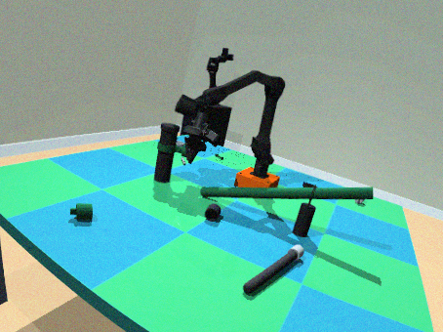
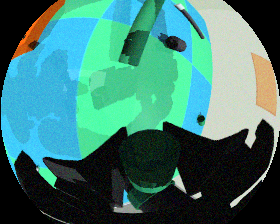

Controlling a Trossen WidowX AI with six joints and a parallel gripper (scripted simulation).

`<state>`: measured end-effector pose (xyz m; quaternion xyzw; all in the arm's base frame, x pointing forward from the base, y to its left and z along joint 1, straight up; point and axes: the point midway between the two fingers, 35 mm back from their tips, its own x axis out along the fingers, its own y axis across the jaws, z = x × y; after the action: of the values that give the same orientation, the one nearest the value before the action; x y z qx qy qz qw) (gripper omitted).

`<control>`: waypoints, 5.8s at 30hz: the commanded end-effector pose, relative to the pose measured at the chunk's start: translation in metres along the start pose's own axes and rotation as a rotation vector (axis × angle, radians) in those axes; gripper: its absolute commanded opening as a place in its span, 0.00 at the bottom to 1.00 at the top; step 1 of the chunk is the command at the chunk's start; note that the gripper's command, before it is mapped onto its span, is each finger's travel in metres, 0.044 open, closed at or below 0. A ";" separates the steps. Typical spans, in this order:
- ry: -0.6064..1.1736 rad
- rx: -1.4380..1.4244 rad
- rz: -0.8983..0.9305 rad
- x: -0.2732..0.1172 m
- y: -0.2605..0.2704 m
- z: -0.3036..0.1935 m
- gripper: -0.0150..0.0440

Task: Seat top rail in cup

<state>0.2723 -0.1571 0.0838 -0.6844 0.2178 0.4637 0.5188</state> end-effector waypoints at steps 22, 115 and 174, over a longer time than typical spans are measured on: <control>0.098 0.169 -0.004 0.009 -0.016 -0.002 0.25; 0.158 1.573 -0.108 -0.072 -0.111 0.135 1.00; 0.861 3.316 -0.094 -0.005 -0.099 0.195 1.00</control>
<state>0.2673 0.0417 0.1522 0.3784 0.5653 -0.3060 0.6661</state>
